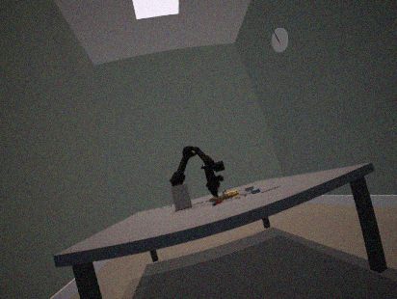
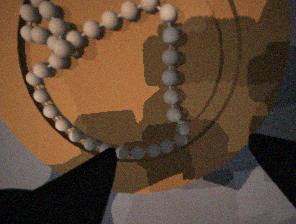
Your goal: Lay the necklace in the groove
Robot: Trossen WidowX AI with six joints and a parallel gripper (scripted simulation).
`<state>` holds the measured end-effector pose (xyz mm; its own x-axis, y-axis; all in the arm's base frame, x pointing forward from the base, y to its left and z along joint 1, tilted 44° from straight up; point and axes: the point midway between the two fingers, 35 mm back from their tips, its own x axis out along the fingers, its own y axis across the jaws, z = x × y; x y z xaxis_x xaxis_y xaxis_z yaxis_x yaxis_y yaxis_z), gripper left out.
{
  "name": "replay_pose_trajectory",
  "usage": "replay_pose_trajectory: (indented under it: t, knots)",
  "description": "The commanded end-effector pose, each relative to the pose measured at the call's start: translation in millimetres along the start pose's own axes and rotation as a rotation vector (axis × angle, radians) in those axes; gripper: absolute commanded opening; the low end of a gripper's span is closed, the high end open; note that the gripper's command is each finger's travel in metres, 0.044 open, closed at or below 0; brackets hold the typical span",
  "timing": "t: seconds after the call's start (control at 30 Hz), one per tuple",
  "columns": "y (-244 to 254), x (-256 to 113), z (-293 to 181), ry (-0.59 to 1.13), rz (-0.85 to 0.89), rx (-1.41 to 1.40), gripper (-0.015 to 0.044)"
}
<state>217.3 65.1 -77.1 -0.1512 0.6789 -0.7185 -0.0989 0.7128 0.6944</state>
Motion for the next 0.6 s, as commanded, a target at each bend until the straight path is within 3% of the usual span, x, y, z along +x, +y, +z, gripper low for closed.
replay_pose_trajectory:
  t: [0.0, 0.1, 0.33, 0.5, 0.57]
  knots:
    - [0, -1, 0, 0.0, -0.004, -0.008, 0.044]
    - [0, -1, 0, 0.0, -0.004, -0.008, 0.044]
    - [-3, -32, 12, 0.0, -0.005, -0.192, 0.0256]
    - [-3, -32, 13, 0.0, -0.005, -0.199, 0.0125]
    - [-3, -25, 13, 0.0, -0.005, -0.199, 0.012]
